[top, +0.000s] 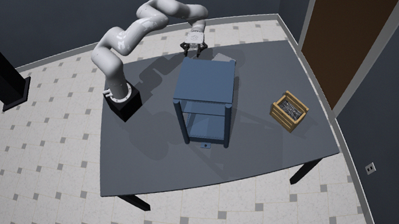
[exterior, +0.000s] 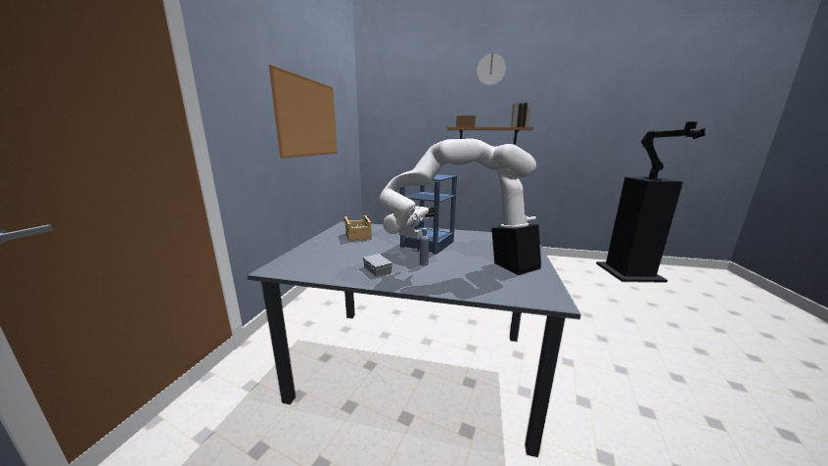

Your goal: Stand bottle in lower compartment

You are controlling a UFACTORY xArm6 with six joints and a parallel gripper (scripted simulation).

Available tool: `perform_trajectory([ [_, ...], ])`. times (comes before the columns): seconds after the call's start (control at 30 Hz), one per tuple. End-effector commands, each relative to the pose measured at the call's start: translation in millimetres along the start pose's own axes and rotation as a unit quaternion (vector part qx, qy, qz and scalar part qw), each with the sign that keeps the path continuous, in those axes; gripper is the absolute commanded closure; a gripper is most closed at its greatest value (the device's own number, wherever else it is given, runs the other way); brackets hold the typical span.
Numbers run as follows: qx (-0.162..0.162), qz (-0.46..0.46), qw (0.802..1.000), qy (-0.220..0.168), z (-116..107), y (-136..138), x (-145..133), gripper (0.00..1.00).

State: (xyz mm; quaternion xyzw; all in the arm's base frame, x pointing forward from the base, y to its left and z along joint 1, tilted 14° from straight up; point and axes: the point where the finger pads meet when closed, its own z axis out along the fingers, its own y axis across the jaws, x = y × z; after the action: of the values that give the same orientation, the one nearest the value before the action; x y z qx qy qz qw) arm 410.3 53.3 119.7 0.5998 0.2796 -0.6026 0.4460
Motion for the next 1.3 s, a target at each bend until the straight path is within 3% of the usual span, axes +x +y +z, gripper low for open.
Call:
perform_trajectory([
  [0.0,0.0,0.001,1.0,0.002,-1,1,6,0.37],
  [1.27,0.0,0.001,1.0,0.002,0,1,120,0.37],
])
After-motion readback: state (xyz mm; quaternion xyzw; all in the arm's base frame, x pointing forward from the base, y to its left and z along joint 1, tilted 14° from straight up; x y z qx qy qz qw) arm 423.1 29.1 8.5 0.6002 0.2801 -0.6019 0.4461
